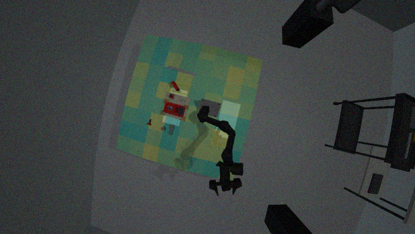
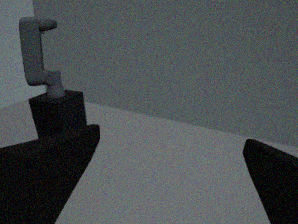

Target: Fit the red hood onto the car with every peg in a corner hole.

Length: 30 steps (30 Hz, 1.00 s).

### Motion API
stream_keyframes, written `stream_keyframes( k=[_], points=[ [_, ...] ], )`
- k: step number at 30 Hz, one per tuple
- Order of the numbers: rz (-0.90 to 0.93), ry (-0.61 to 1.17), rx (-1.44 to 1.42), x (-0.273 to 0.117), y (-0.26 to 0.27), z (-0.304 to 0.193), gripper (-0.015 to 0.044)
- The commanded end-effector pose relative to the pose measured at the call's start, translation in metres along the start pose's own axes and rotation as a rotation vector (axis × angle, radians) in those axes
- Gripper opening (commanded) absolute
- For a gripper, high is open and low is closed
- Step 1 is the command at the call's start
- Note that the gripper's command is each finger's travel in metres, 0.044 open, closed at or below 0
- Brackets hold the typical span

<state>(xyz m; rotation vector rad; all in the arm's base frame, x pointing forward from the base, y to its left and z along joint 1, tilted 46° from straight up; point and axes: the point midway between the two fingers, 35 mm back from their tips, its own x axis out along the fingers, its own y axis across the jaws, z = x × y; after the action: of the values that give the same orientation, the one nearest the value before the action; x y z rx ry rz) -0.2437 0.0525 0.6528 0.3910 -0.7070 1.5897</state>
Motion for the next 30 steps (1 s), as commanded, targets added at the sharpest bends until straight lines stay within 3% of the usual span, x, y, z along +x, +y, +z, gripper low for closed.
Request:
stream_keyframes(
  k=[1, 8, 17, 30],
  points=[
    [-0.004, 0.001, 0.005, 0.0, -0.002, 0.0, 0.0414],
    [-0.13, 0.03, 0.095, 0.01, -0.065, -0.017, 0.023],
    [-0.329, 0.052, -0.042, 0.022, -0.144, -0.032, 0.0],
    [-0.539, 0.228, -0.208, 0.012, -0.27, -0.069, 0.0]
  ],
)
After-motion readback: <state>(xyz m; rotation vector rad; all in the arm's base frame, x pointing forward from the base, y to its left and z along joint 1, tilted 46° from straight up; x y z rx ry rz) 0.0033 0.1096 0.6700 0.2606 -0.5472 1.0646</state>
